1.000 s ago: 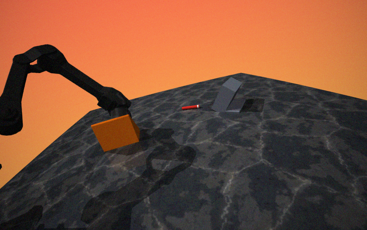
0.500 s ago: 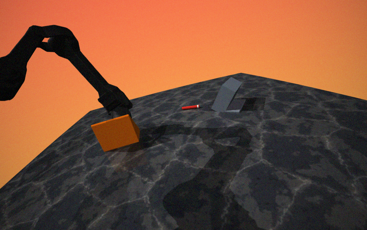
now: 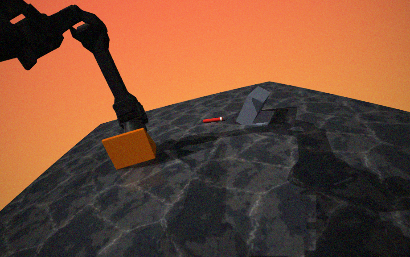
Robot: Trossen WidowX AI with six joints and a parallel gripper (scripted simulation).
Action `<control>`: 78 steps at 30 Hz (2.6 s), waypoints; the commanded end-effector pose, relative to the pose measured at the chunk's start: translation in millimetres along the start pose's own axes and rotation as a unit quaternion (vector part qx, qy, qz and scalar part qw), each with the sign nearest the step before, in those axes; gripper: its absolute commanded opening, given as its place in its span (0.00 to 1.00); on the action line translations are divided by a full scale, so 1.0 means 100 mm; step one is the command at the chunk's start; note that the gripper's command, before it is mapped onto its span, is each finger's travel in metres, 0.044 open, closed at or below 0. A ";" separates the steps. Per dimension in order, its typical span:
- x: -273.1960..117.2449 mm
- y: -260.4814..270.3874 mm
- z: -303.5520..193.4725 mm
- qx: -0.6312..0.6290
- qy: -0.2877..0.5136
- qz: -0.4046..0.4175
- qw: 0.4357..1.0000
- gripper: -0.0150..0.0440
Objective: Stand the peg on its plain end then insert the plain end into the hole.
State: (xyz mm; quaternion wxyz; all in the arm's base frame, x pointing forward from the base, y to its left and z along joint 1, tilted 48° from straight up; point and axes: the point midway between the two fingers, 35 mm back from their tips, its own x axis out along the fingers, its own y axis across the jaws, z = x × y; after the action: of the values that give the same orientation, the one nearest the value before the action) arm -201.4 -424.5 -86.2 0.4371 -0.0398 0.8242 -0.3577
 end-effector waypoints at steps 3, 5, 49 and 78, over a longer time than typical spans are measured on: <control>-0.34 -0.06 0.54 0.015 -0.073 0.007 0.997 1.00; -0.48 -0.03 0.73 0.019 -0.098 0.014 0.995 1.00; -4.67 2.22 2.02 -0.058 -0.256 0.526 0.809 1.00; -6.06 3.09 0.85 -0.098 -0.036 0.663 0.741 1.00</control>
State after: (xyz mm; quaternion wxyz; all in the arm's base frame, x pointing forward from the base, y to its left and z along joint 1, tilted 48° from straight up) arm 310.8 -16.7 110.8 0.5873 0.4594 0.6576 0.1075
